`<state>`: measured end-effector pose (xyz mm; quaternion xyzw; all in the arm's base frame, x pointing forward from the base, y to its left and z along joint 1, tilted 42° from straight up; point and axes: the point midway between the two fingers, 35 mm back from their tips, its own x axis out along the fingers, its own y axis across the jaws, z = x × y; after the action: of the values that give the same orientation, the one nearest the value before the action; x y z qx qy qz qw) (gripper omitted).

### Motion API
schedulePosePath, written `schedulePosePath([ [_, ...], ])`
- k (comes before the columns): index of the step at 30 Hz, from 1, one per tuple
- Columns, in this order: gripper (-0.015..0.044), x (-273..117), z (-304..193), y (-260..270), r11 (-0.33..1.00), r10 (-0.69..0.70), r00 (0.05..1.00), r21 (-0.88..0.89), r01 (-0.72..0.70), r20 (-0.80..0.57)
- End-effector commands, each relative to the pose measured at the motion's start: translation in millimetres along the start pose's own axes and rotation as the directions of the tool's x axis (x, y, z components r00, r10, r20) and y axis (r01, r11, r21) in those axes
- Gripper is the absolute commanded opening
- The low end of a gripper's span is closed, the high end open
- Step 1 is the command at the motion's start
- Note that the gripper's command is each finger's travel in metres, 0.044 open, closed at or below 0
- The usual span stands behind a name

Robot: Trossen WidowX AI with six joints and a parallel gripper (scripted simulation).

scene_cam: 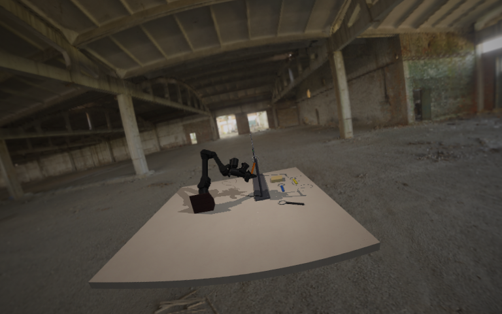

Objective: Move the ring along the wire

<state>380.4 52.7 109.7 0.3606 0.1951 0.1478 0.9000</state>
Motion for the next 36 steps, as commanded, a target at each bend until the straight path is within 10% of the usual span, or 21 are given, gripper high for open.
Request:
schedulePosePath([
  [1,-0.0150,0,-2,-5,1.000,-0.002,1.000,-0.004,0.002,-0.005],
  [36,-0.0150,2,-14,-30,1.000,-0.003,1.000,-0.005,0.003,-0.004],
])
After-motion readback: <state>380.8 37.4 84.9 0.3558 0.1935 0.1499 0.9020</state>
